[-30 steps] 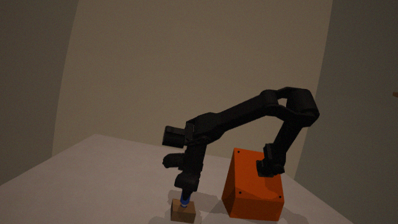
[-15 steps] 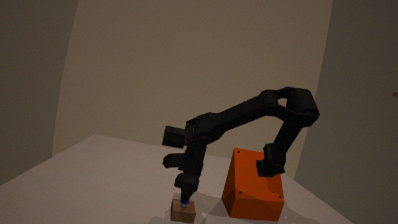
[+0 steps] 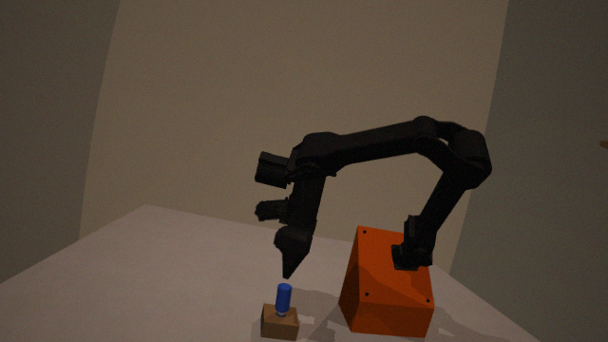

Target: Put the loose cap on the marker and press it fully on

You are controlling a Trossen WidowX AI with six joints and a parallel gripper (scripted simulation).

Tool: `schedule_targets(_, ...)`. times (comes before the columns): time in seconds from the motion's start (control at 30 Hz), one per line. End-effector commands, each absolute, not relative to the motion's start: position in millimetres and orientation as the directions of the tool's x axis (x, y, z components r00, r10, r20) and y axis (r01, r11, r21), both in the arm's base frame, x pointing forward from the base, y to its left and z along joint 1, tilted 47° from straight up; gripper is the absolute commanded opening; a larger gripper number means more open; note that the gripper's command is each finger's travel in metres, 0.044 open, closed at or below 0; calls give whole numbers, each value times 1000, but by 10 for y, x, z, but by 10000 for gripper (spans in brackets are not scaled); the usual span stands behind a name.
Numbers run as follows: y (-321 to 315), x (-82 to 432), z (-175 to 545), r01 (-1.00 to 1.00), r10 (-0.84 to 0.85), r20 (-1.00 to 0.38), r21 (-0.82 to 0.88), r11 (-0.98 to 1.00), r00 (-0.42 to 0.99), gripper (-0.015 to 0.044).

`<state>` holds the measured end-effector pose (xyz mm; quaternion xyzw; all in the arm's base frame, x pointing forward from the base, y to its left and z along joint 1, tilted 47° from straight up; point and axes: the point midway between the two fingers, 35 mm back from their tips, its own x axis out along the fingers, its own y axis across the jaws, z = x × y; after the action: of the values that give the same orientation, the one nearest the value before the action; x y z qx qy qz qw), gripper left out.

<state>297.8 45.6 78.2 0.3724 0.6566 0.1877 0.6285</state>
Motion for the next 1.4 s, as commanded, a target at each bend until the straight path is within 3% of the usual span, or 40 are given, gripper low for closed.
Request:
schedule_targets(0.0, 460, 2974, 796, 180, 724, -687, 721, 669, 59, 387)
schedule_targets(0.1, 510, 3001, 753, 22, 726, -685, 728, 685, 58, 309)
schedule_targets(0.5, 510, 3001, 753, 22, 726, -685, 728, 685, 58, 0)
schedule_targets(1.37, 696, 3015, 581, 22, 727, -684, 729, 684, 59, 0)
